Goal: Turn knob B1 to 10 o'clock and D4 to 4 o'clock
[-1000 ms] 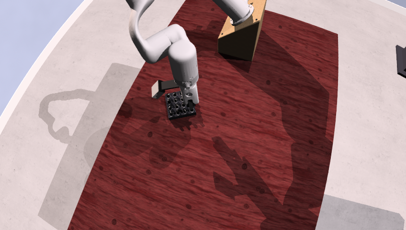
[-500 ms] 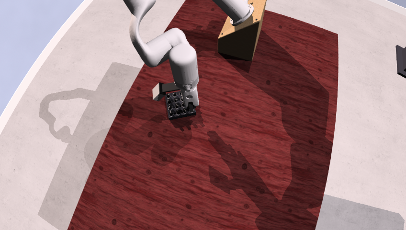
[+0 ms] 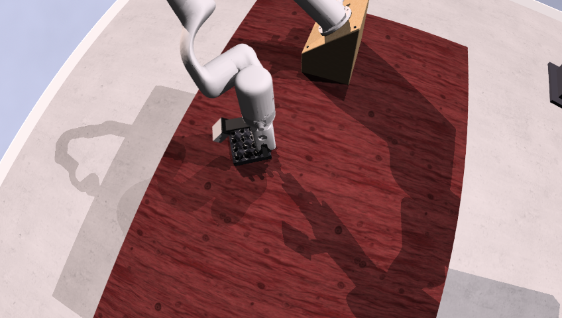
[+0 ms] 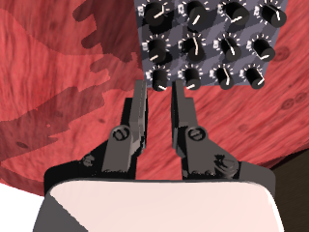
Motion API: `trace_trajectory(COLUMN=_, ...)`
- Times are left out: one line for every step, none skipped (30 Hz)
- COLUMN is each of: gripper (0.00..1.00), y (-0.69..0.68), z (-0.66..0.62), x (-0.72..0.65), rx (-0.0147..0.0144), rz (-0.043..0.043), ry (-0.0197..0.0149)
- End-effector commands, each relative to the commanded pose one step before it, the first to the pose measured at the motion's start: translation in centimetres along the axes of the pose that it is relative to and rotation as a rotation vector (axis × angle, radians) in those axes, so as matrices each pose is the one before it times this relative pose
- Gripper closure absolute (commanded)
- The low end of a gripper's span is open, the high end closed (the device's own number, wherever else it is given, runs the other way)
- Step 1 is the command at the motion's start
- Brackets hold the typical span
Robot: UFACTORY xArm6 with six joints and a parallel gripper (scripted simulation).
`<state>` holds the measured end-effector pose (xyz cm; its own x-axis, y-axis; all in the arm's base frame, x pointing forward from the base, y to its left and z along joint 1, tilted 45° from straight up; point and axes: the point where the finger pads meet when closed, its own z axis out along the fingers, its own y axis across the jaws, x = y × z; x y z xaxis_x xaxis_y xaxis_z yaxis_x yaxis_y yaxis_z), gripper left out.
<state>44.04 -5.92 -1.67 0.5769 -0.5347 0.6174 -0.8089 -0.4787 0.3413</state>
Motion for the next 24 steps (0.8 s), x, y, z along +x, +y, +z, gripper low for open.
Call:
trace_trajectory(gripper=0.81, y=-0.097, z=0.187, x=0.060, rx=0.00256, rz=0.00066, ry=0.00095)
trace_trajectory(gripper=0.81, y=0.000, z=0.065, x=0.001, rx=0.00000, rz=0.00000, ry=0.00001)
trace_trajectory(gripper=0.81, y=0.000, z=0.058, x=0.001, rx=0.00000, rz=0.00000, ry=0.00000)
trace_trajectory(gripper=0.81, y=0.000, z=0.052, x=0.001, rx=0.00000, rz=0.00000, ry=0.00000)
trace_trajectory(gripper=0.81, y=0.000, z=0.045, x=0.001, rx=0.00000, rz=0.00000, ry=0.00000)
trace_trajectory(gripper=0.81, y=0.000, z=0.038, x=0.000, rx=0.00000, rz=0.00000, ry=0.00000)
trace_trajectory(gripper=0.81, y=0.000, z=0.032, x=0.000, rx=0.00000, rz=0.00000, ry=0.00000)
trace_trajectory(gripper=0.81, y=0.000, z=0.026, x=0.000, rx=0.00000, rz=0.00000, ry=0.00000)
trace_trajectory(gripper=0.81, y=0.000, z=0.020, x=0.000, rx=0.00000, rz=0.00000, ry=0.00000)
trace_trajectory(gripper=0.81, y=0.000, z=0.015, x=0.000, rx=0.00000, rz=0.00000, ry=0.00000)
trace_trajectory(gripper=0.81, y=0.000, z=0.010, x=0.000, rx=0.00000, rz=0.00000, ry=0.00000)
trace_trajectory(gripper=0.81, y=0.000, z=0.000, x=0.000, rx=0.00000, rz=0.00000, ry=0.00000)
trace_trajectory(gripper=0.81, y=0.000, z=0.000, x=0.000, rx=0.00000, rz=0.00000, ry=0.00000)
trace_trajectory(gripper=0.81, y=0.000, z=0.007, x=0.000, rx=0.00000, rz=0.00000, ry=0.00000)
trace_trajectory(gripper=0.81, y=0.000, z=0.003, x=0.000, rx=0.00000, rz=0.00000, ry=0.00000)
trace_trajectory(gripper=0.81, y=0.000, z=0.001, x=0.000, rx=0.00000, rz=0.00000, ry=0.00000)
trace_trajectory(gripper=0.81, y=0.000, z=0.000, x=0.000, rx=0.00000, rz=0.00000, ry=0.00000)
trace_trajectory(gripper=0.81, y=0.000, z=0.000, x=0.000, rx=0.00000, rz=0.00000, ry=0.00000)
trace_trajectory(gripper=0.81, y=0.000, z=0.000, x=0.000, rx=0.00000, rz=0.00000, ry=0.00000)
trace_trajectory(gripper=0.81, y=0.000, z=0.000, x=0.000, rx=0.00000, rz=0.00000, ry=0.00000)
trace_trajectory(gripper=0.81, y=0.000, z=0.000, x=0.000, rx=0.00000, rz=0.00000, ry=0.00000)
trace_trajectory(gripper=0.81, y=0.000, z=0.000, x=0.000, rx=0.00000, rz=0.00000, ry=0.00000)
trace_trajectory(gripper=0.81, y=0.000, z=0.000, x=0.000, rx=0.00000, rz=0.00000, ry=0.00000)
trace_trajectory(gripper=0.81, y=0.000, z=0.000, x=0.000, rx=0.00000, rz=0.00000, ry=0.00000)
